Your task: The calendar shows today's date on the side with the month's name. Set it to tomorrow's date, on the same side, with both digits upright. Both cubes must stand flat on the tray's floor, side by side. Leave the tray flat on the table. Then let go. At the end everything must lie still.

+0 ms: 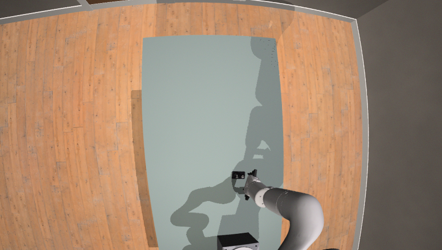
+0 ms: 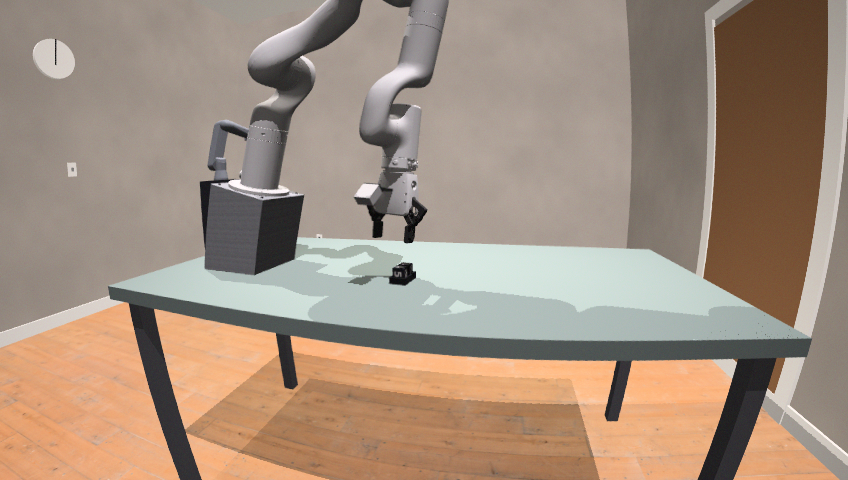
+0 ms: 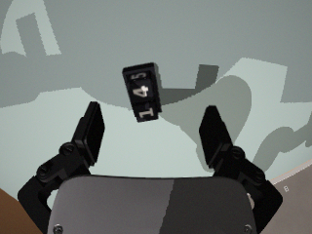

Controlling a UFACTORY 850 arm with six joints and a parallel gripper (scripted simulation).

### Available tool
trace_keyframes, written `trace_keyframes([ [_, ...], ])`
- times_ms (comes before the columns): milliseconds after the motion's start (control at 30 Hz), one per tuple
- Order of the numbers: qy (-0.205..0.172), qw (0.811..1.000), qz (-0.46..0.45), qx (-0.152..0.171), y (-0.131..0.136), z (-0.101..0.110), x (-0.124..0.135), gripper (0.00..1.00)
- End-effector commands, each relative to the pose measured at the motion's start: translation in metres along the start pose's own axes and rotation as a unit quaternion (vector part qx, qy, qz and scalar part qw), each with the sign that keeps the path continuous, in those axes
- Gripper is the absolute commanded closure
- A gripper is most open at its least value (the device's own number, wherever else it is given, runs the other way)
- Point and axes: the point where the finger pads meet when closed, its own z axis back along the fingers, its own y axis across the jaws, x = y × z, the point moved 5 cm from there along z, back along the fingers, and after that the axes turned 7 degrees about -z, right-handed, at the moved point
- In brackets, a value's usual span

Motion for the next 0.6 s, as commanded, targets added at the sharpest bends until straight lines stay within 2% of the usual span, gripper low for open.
trace_keyframes([
  [0, -0.040, 0.997, 0.071, -0.020, -0.0039, 0.0019, 0.0068, 0.00],
  [333, -0.045, 0.993, 0.102, -0.025, -0.0055, 0.0029, 0.0115, 0.00],
  [367, -0.045, 0.993, 0.102, -0.025, -0.0055, 0.0029, 0.0115, 0.53],
  [567, -0.045, 0.993, 0.102, -0.025, -0.0055, 0.0029, 0.0115, 0.53],
])
